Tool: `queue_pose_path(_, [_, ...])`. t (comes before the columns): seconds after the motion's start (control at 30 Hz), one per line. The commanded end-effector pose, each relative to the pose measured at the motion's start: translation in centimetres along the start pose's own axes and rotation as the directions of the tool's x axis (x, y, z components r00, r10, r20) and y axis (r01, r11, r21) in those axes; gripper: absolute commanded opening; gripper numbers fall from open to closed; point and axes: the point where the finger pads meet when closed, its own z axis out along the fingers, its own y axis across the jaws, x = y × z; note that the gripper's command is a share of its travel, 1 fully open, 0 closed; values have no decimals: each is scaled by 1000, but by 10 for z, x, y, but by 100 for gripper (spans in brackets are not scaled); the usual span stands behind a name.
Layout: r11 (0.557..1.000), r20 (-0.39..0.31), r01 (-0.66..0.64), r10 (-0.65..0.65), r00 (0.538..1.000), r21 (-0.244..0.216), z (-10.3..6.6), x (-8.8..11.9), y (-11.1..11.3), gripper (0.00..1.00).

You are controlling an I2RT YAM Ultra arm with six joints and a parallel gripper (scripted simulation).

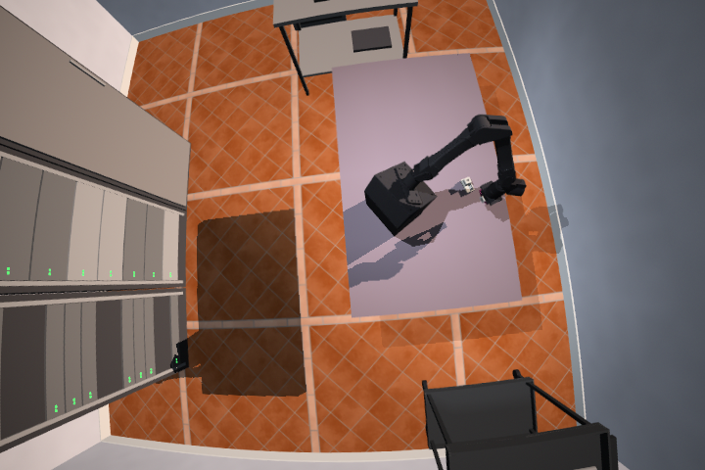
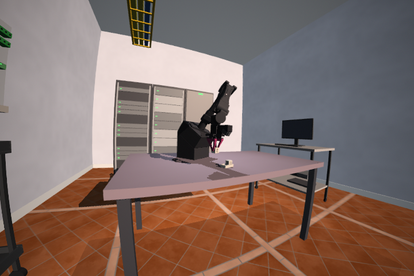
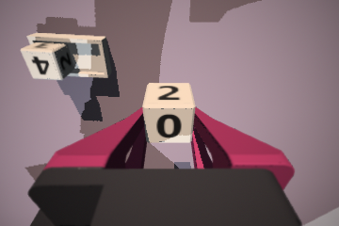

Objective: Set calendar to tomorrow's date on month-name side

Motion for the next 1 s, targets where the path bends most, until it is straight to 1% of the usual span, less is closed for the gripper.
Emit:
queue_pose_path(0.0, [999, 20, -39, 39, 999, 2, -6, -2, 2, 27])
queue_pose_path(0.2, [999, 20, -39, 39, 999, 2, -6, -2, 2, 27])
queue_pose_path(0.27, [999, 20, -36, 36, 999, 1, -4, -2, 2, 27])
queue_pose_path(0.37, [999, -2, -41, 41, 999, -13, 9, 3, 4, 27])
queue_pose_path(0.47, [999, -9, -42, 42, 999, -7, 17, 5, 3, 27])
queue_pose_path(0.57, [999, -12, -44, 43, 999, -7, 28, 7, 4, 27])
queue_pose_path(0.7, [999, -4, -39, 39, 999, -3, 46, 3, 3, 27])
queue_pose_path(0.77, [999, -4, -39, 39, 999, -3, 46, 3, 3, 27])
queue_pose_path(0.8, [999, -1, -41, 41, 999, 1, 50, 2, 1, 27])
queue_pose_path(0.9, [1000, 22, -26, 26, 999, 10, 62, -11, -2, 27])
queue_pose_path(0.97, [1000, 22, -26, 26, 999, 10, 71, -11, -2, 27])
